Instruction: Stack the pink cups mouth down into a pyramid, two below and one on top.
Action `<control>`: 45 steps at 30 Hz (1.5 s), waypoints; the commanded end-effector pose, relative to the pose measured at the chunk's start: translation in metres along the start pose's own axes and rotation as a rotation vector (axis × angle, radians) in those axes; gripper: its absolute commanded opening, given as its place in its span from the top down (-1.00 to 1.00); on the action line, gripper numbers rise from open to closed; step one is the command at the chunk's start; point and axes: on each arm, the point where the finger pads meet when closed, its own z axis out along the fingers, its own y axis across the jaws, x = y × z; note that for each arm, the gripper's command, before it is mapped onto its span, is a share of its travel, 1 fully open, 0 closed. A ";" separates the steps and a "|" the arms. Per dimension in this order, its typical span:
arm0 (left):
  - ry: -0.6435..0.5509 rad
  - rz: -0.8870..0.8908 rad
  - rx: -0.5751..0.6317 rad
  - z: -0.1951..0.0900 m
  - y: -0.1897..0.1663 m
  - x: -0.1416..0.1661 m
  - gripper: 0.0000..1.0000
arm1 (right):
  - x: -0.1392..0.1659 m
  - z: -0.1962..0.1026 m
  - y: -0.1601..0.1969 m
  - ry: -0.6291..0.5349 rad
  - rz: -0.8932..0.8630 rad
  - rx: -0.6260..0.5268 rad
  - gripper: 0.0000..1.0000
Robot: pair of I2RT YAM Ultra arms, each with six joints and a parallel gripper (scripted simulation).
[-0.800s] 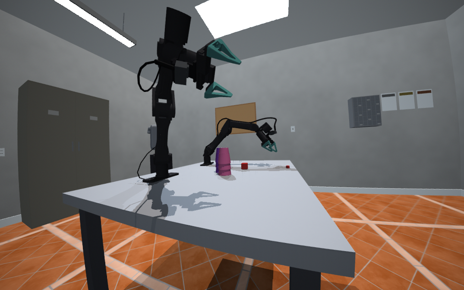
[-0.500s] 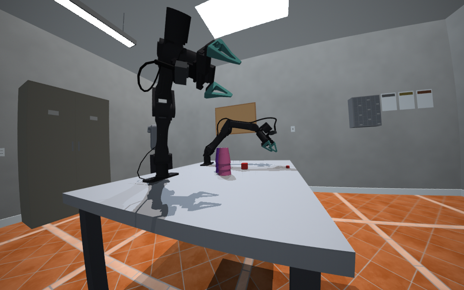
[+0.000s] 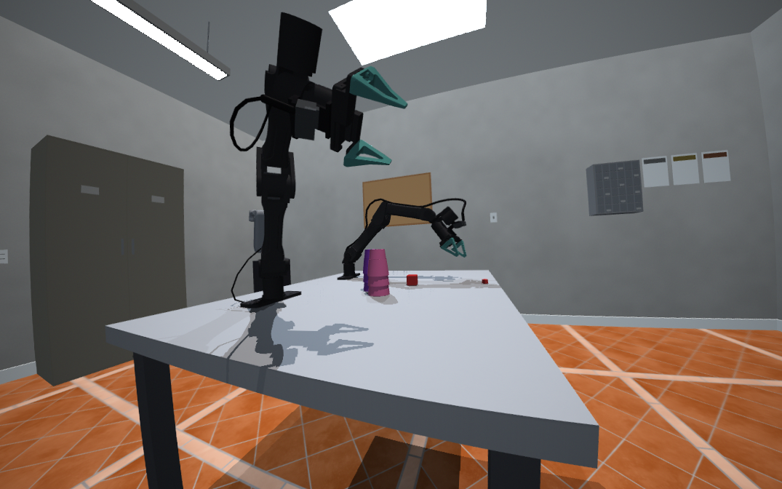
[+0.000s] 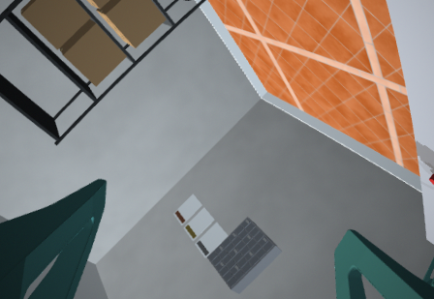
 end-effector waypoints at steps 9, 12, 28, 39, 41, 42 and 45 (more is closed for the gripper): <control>-0.121 0.069 0.045 -0.094 -0.114 -0.034 -1.00 | 0.021 -0.006 -0.053 0.037 -0.371 0.085 -1.00; -0.150 0.093 0.071 -0.124 -0.148 -0.031 -1.00 | 0.023 -0.006 -0.065 0.040 -0.435 0.107 -1.00; -0.295 0.197 0.248 -0.275 -0.276 0.039 -1.00 | 0.038 -0.010 -0.159 0.064 -0.931 0.276 -1.00; -0.369 0.230 0.370 -0.340 -0.305 0.101 -1.00 | 0.055 -0.013 -0.240 0.083 -1.403 0.418 -1.00; -0.379 0.234 0.388 -0.347 -0.307 0.110 -1.00 | 0.058 -0.013 -0.255 0.084 -1.485 0.446 -1.00; -0.383 0.235 0.397 -0.351 -0.308 0.115 -1.00 | 0.060 -0.014 -0.262 0.085 -1.530 0.460 -1.00; -0.388 0.233 0.407 -0.355 -0.308 0.120 -1.00 | 0.060 -0.014 -0.269 0.075 -1.593 0.480 -1.00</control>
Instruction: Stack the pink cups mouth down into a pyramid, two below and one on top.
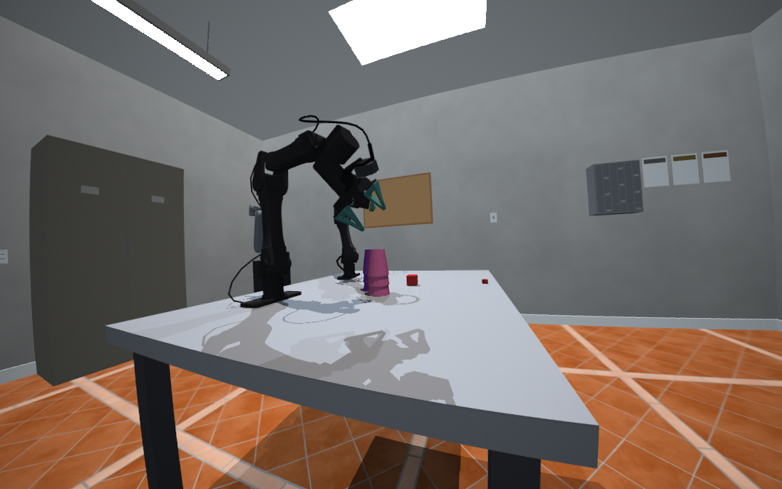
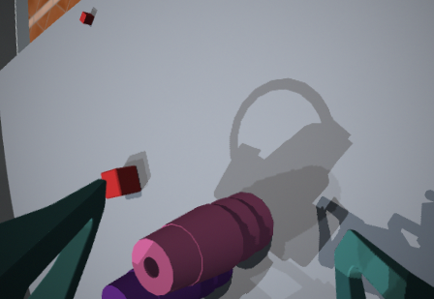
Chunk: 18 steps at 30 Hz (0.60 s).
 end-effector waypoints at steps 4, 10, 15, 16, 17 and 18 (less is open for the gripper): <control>-0.043 -0.013 0.038 -0.026 -0.016 0.019 -1.00 | 0.039 0.009 0.004 -0.062 -0.355 0.134 -1.00; -0.074 -0.007 0.085 -0.042 -0.028 0.031 -1.00 | 0.088 0.024 0.014 -0.037 -0.595 0.214 -1.00; -0.079 -0.002 0.098 -0.046 -0.030 0.035 -1.00 | 0.114 0.032 0.020 -0.018 -0.712 0.241 -1.00; -0.079 -0.002 0.098 -0.046 -0.030 0.035 -1.00 | 0.114 0.032 0.020 -0.018 -0.712 0.241 -1.00; -0.079 0.006 0.098 -0.046 -0.031 0.035 -1.00 | 0.119 0.033 0.021 -0.013 -0.736 0.246 -1.00; -0.079 0.006 0.098 -0.046 -0.031 0.035 -1.00 | 0.124 0.035 0.022 -0.009 -0.758 0.250 -1.00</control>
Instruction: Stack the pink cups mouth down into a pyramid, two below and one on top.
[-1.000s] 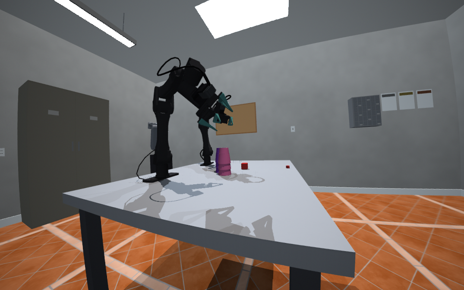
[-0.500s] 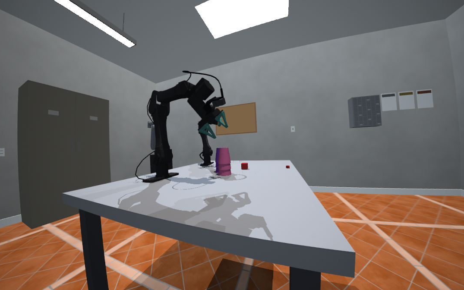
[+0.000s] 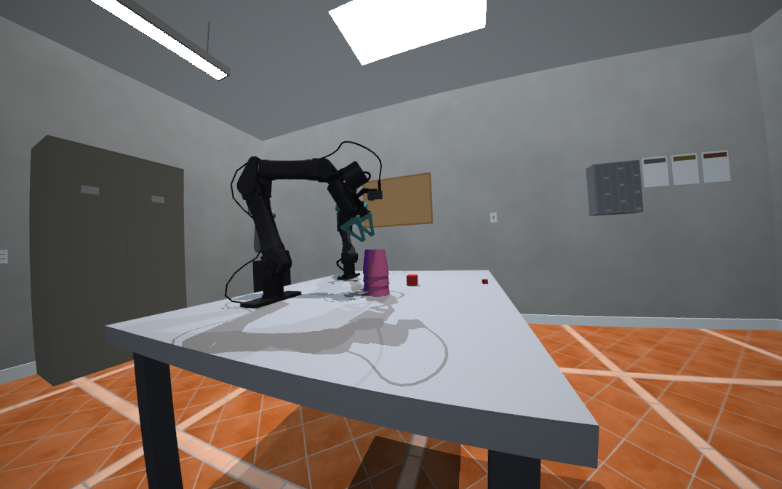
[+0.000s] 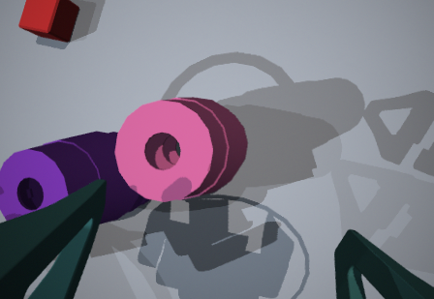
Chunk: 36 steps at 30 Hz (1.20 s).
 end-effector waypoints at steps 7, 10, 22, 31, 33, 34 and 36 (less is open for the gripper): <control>-0.026 -0.001 0.002 -0.005 -0.001 -0.002 -1.00 | 0.011 0.001 0.022 -0.042 -0.167 0.063 -1.00; -0.026 -0.001 0.002 -0.005 -0.001 -0.002 -1.00 | 0.014 0.002 0.027 -0.035 -0.171 0.045 -1.00; -0.020 -0.003 0.002 -0.004 -0.001 -0.003 -1.00 | 0.012 0.001 0.027 -0.040 -0.167 0.046 -1.00; -0.020 -0.003 0.002 -0.004 -0.001 -0.003 -1.00 | 0.018 0.005 0.031 0.057 -0.392 -0.005 -0.57; -0.020 -0.003 0.002 -0.004 -0.001 -0.003 -1.00 | 0.018 0.006 0.033 0.075 -0.454 -0.023 -0.57; -0.020 -0.003 0.002 -0.004 -0.001 -0.003 -1.00 | 0.017 0.008 0.034 0.089 -0.507 -0.039 -0.57; -0.020 -0.003 0.002 -0.004 -0.001 -0.003 -1.00 | 0.013 0.011 0.036 0.116 -0.614 -0.076 -0.57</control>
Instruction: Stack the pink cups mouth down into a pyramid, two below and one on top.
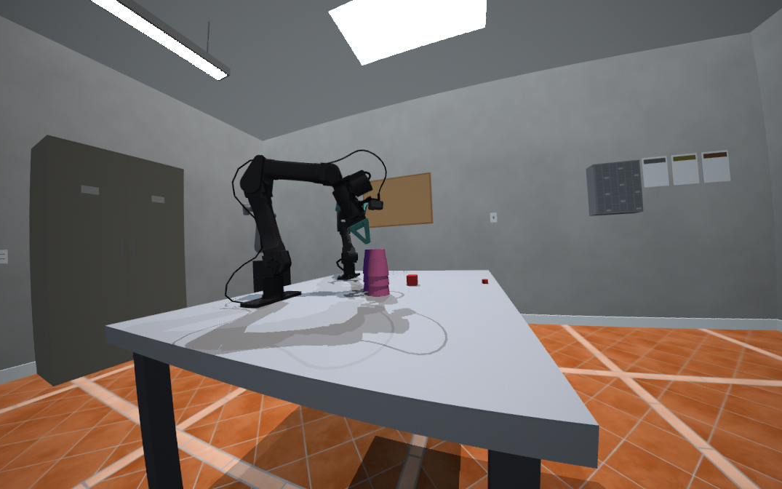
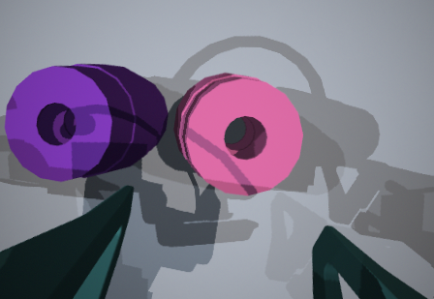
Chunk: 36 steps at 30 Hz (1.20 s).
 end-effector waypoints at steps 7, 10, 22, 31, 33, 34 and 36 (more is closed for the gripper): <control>-0.023 -0.004 0.005 -0.005 -0.001 -0.004 -1.00 | -0.018 0.004 0.001 0.056 -0.404 -0.152 -0.57; -0.023 -0.004 0.005 -0.005 -0.001 -0.004 -1.00 | -0.017 0.009 -0.004 0.082 -0.450 -0.173 -0.57; -0.023 -0.004 0.005 -0.005 -0.001 -0.004 -1.00 | -0.023 0.011 -0.010 0.075 -0.444 -0.159 -0.57; -0.023 -0.004 0.005 -0.005 -0.001 -0.004 -1.00 | -0.022 0.027 -0.003 0.085 -0.441 -0.164 -0.57; -0.023 -0.004 0.005 -0.005 -0.001 -0.004 -1.00 | -0.019 0.030 -0.001 0.088 -0.443 -0.167 -0.57; -0.023 -0.004 0.005 -0.005 -0.001 -0.004 -1.00 | -0.019 0.032 -0.001 0.090 -0.443 -0.168 -0.57; -0.023 -0.004 0.005 -0.005 -0.001 -0.004 -1.00 | -0.018 0.036 -0.001 0.093 -0.442 -0.168 -0.57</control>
